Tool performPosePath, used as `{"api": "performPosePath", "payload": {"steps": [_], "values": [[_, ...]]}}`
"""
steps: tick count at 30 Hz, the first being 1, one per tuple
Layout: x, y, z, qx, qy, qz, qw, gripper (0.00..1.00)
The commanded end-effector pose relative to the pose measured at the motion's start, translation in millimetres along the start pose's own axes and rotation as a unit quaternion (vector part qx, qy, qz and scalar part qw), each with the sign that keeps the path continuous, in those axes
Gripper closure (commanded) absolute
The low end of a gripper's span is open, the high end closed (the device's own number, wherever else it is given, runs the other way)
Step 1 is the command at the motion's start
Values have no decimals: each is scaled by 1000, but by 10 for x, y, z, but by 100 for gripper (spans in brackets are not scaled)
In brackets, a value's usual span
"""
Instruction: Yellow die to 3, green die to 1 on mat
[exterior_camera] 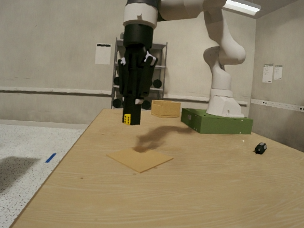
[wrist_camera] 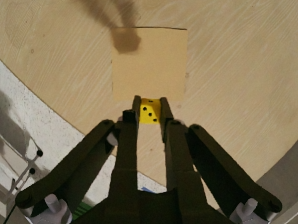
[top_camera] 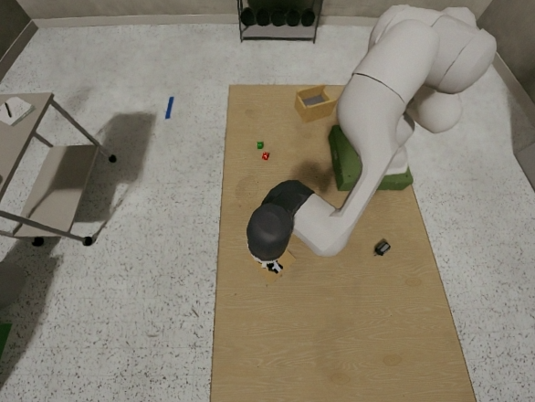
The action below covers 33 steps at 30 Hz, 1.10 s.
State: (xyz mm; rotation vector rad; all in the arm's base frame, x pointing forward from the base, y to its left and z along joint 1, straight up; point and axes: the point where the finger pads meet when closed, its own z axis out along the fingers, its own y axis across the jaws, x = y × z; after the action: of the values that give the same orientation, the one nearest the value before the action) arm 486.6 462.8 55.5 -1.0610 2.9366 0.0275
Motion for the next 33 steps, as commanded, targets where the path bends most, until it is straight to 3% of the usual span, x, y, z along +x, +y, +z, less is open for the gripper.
{"api": "performPosePath", "payload": {"steps": [1,15,33], "values": [[42,5,3,2,12,-34,999,79],[44,4,84,2,12,-34,999,79],[57,1,776,2,12,-34,999,79]]}}
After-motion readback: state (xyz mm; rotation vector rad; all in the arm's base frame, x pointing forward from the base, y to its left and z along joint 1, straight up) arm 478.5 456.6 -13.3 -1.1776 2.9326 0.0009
